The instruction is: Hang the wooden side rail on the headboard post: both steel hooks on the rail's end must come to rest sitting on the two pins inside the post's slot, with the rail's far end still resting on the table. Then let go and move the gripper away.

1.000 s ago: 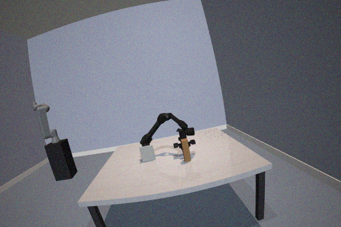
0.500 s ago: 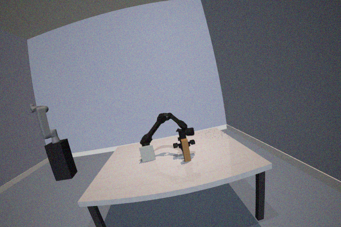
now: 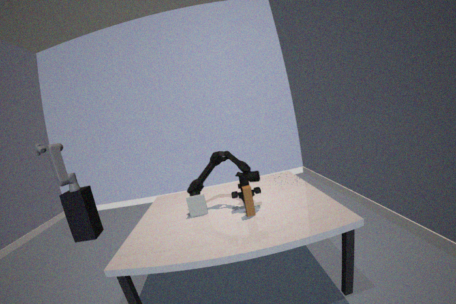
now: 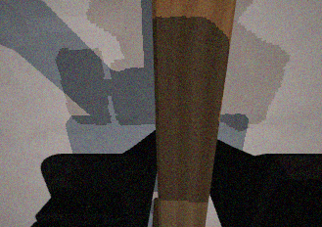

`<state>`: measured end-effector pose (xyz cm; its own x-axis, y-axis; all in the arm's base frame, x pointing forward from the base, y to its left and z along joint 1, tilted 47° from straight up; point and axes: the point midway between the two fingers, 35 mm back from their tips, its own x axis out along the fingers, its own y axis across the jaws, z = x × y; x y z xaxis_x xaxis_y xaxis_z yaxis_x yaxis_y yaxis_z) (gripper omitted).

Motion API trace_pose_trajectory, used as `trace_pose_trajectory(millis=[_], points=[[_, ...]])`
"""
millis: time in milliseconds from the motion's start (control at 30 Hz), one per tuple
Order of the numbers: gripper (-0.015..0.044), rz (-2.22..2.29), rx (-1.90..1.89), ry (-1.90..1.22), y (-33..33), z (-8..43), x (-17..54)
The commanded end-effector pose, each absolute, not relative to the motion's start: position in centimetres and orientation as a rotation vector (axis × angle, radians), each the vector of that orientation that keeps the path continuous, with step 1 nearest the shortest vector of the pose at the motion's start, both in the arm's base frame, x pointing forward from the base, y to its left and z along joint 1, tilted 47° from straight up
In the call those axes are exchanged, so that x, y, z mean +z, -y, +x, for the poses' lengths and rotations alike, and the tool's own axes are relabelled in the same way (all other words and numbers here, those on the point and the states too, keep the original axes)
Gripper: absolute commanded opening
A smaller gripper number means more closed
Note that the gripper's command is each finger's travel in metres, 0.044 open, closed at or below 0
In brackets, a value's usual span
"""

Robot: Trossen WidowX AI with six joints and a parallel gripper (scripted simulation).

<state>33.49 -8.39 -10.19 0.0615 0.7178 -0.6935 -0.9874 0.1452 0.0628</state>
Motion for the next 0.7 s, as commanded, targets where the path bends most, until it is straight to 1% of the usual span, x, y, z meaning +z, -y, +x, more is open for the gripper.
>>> trace_pose_trajectory(millis=[0,667], points=[[0.0,-0.505,1.376,-0.673,8.54,33.45,-10.08],[0.0,-0.505,1.376,-0.673,8.78,33.43,-9.85]])
